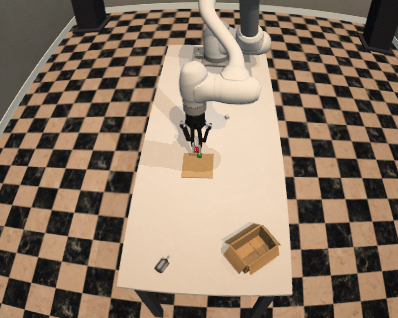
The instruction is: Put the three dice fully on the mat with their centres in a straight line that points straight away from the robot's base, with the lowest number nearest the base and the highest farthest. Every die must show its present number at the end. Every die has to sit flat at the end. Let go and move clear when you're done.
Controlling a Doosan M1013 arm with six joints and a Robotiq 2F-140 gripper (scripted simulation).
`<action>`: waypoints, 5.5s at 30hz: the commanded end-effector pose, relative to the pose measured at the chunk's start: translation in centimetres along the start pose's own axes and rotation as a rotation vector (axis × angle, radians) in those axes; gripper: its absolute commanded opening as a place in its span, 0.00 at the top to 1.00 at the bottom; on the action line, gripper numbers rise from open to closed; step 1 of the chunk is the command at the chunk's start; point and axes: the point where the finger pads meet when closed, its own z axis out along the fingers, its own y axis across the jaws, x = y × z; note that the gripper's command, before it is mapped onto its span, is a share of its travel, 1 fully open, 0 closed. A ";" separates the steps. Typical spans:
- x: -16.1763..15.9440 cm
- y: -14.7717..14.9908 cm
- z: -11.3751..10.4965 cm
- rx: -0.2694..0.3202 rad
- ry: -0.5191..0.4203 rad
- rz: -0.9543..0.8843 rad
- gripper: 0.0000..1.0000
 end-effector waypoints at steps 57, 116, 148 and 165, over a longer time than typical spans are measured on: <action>-0.2 0.1 9.4 -0.005 0.007 0.010 0.82; -0.2 0.0 9.4 -0.005 0.007 0.010 0.82; -0.2 0.0 9.9 -0.005 0.007 0.010 0.82; -0.2 0.0 9.9 -0.005 0.007 0.010 0.82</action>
